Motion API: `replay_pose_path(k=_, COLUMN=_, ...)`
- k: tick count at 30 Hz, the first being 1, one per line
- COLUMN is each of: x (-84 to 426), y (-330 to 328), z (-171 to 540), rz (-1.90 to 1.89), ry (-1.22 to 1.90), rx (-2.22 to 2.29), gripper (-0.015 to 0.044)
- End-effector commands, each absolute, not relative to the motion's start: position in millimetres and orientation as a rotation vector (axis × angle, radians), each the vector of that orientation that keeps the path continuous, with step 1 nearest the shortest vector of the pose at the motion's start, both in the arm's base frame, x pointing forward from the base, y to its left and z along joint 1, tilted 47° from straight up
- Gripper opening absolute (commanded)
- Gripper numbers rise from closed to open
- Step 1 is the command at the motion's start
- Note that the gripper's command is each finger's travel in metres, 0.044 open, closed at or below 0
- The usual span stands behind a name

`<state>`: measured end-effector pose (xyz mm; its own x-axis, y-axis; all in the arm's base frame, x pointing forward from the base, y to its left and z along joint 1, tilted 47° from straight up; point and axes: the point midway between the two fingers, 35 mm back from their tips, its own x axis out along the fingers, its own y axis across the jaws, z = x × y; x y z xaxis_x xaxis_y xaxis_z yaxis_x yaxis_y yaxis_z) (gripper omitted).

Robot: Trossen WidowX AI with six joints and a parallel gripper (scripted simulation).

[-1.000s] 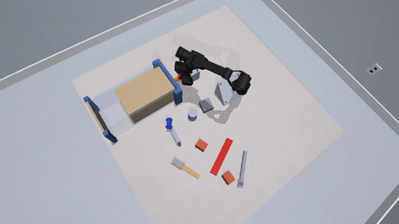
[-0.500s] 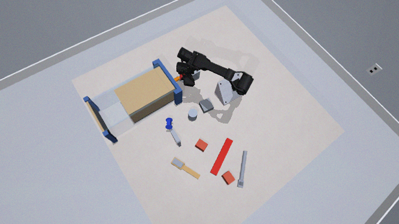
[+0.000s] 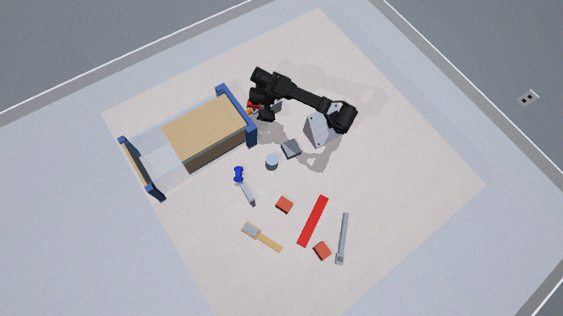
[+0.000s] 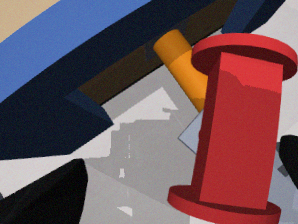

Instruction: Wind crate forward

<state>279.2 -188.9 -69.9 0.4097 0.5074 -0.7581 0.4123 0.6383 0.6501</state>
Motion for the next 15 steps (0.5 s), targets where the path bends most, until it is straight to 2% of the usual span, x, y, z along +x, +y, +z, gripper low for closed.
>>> replay_pose_path(k=1, x=280.7, y=-197.6, z=-62.9, rz=0.074, ry=1.19, rx=0.932, gripper=0.044)
replay_pose_path(k=7, x=277.5, y=-234.4, z=-26.4, rz=0.07, ry=1.193, rx=0.929, gripper=0.044)
replay_pose_path(k=15, x=264.8, y=-244.4, z=-7.2, rz=0.069, ry=1.195, rx=0.929, gripper=0.044)
